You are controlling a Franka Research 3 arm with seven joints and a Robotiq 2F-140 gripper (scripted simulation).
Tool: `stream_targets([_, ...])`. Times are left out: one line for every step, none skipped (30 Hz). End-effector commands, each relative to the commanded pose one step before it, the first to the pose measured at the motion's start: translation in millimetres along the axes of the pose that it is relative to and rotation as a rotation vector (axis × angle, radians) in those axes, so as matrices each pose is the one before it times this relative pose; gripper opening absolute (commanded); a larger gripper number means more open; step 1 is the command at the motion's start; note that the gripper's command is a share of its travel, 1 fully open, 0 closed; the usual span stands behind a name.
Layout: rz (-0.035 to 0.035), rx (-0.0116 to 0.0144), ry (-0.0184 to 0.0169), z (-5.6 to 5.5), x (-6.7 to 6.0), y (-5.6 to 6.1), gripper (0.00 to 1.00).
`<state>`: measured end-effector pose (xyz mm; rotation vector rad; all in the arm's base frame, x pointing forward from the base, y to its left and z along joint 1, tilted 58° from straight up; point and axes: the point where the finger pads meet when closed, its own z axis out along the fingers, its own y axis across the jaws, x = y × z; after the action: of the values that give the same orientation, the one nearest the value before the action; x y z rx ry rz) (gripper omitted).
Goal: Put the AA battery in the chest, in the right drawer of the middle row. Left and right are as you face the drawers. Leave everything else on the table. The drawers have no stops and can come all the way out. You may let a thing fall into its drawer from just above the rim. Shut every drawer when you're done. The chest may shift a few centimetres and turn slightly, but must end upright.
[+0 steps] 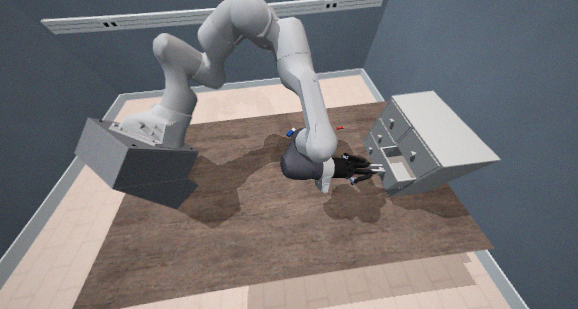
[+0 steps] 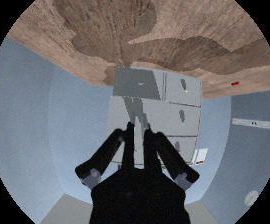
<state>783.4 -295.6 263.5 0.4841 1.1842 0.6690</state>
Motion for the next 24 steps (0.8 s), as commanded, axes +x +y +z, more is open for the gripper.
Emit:
stream_targets([-0.0063,-0.00092,0.00205,-2.05,0.45,-0.24,0.17])
stream_targets([0.0,0.0,0.0,-0.04,0.01,0.0,0.17])
stream_targets([0.0,0.0,0.0,-0.02,0.01,0.0,0.17])
stream_targets([0.0,0.0,0.0,-0.01,0.0,0.0,0.17])
stream_targets([0.0,0.0,0.0,0.0,0.0,0.0,0.17])
stream_targets([0.0,0.0,0.0,0.0,0.0,0.0,0.17])
stream_targets([0.0,0.0,0.0,0.0,0.0,0.0,0.17])
stream_targets([0.0,0.0,0.0,0.0,0.0,0.0,0.17])
stream_targets([0.0,0.0,0.0,0.0,0.0,0.0,0.17])
stream_targets([0.0,0.0,0.0,0.0,0.0,0.0,0.17])
stream_targets([0.0,0.0,0.0,0.0,0.0,0.0,0.17])
stream_targets([0.0,0.0,0.0,0.0,0.0,0.0,0.17])
stream_targets([0.0,0.0,0.0,0.0,0.0,0.0,0.17])
stream_targets([0.0,0.0,0.0,0.0,0.0,0.0,0.17])
stream_targets([0.0,0.0,0.0,0.0,0.0,0.0,0.17])
stream_targets([0.0,0.0,0.0,0.0,0.0,0.0,0.17])
stream_targets([0.0,0.0,0.0,0.0,0.0,0.0,0.19])
stream_targets([0.0,0.0,0.0,0.0,0.0,0.0,0.19])
stream_targets([0.0,0.0,0.0,0.0,0.0,0.0,0.21])
stream_targets([0.0,0.0,0.0,0.0,0.0,0.0,0.21])
stream_targets([0.0,0.0,0.0,0.0,0.0,0.0,0.24])
stream_targets([0.0,0.0,0.0,0.0,0.0,0.0,0.24])
stream_targets([0.0,0.0,0.0,0.0,0.0,0.0,0.26])
stream_targets([0.0,0.0,0.0,0.0,0.0,0.0,0.26])
